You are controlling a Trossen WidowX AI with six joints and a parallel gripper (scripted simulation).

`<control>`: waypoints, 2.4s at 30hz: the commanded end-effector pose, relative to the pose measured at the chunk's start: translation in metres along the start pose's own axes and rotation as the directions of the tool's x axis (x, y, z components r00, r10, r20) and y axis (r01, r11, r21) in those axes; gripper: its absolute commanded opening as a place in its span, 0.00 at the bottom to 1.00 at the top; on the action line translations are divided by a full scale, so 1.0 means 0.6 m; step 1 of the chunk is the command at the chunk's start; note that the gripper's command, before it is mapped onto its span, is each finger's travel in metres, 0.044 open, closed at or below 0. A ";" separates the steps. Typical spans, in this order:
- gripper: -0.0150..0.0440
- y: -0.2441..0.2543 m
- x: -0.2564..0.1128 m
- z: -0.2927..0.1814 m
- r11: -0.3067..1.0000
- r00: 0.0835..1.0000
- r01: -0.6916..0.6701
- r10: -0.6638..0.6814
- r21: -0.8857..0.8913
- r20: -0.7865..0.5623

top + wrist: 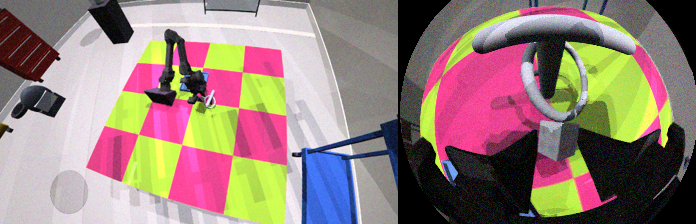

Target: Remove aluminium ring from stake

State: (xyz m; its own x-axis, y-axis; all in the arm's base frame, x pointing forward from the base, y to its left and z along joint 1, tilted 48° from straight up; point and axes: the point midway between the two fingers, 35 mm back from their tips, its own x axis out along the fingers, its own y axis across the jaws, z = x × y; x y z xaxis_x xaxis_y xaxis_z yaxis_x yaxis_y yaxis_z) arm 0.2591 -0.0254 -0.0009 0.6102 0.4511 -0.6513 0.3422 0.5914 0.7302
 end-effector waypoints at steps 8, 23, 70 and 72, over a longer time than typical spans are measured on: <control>0.25 0.005 -0.003 0.015 1.000 0.999 0.019 -0.020 -0.017 -0.043; 0.25 0.011 -0.008 0.028 0.998 0.986 0.060 -0.064 -0.031 -0.154; 0.25 0.054 -0.044 0.047 0.982 0.928 0.162 -0.185 -0.096 -0.325; 0.25 0.058 -0.047 0.048 0.979 0.926 0.174 -0.199 -0.103 -0.322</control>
State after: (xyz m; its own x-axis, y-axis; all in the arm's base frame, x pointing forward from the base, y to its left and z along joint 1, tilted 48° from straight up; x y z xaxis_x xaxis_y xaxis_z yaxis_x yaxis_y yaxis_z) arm 0.2726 -0.0362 0.0429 0.2629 0.5333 -0.8041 0.3691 0.7144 0.5945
